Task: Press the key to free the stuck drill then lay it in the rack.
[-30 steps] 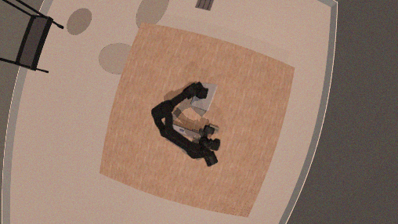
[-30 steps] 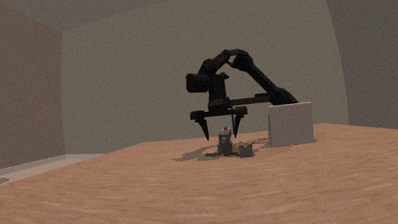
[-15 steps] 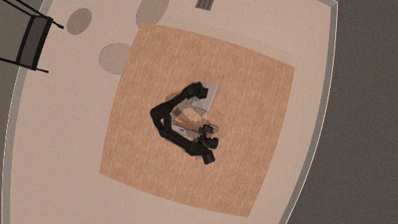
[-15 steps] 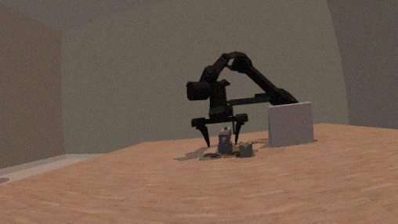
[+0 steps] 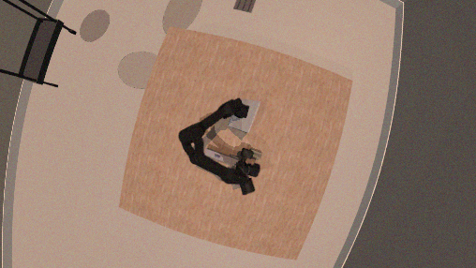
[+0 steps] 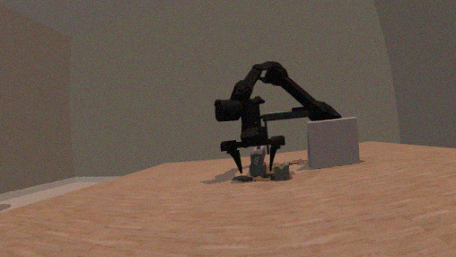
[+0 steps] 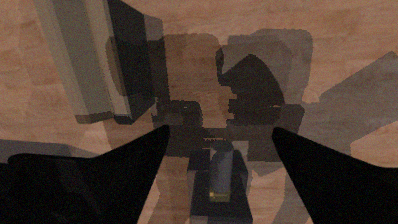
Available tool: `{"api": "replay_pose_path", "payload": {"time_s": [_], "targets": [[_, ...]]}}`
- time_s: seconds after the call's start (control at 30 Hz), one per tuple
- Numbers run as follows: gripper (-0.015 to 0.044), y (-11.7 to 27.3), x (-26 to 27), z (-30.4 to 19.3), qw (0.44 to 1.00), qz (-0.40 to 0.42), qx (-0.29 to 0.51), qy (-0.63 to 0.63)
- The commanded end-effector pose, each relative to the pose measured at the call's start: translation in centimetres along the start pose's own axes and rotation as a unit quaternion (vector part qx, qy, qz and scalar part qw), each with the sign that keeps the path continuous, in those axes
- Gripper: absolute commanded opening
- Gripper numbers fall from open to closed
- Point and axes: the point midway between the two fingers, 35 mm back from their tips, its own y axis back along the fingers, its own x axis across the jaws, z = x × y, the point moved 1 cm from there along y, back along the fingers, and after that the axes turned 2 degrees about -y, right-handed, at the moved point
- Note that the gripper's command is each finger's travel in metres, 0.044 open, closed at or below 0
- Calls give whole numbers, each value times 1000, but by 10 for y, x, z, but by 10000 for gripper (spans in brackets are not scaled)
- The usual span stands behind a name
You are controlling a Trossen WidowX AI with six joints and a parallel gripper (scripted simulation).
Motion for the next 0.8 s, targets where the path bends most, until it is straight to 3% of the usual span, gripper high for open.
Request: {"api": "replay_pose_path", "payload": {"time_s": [0.0,0.4,0.77], "targets": [[335,0,0,0,1000,0,0,0],[20,0,0,0,1000,0,0,0],[0,0,1,4,1000,1,2,4]]}}
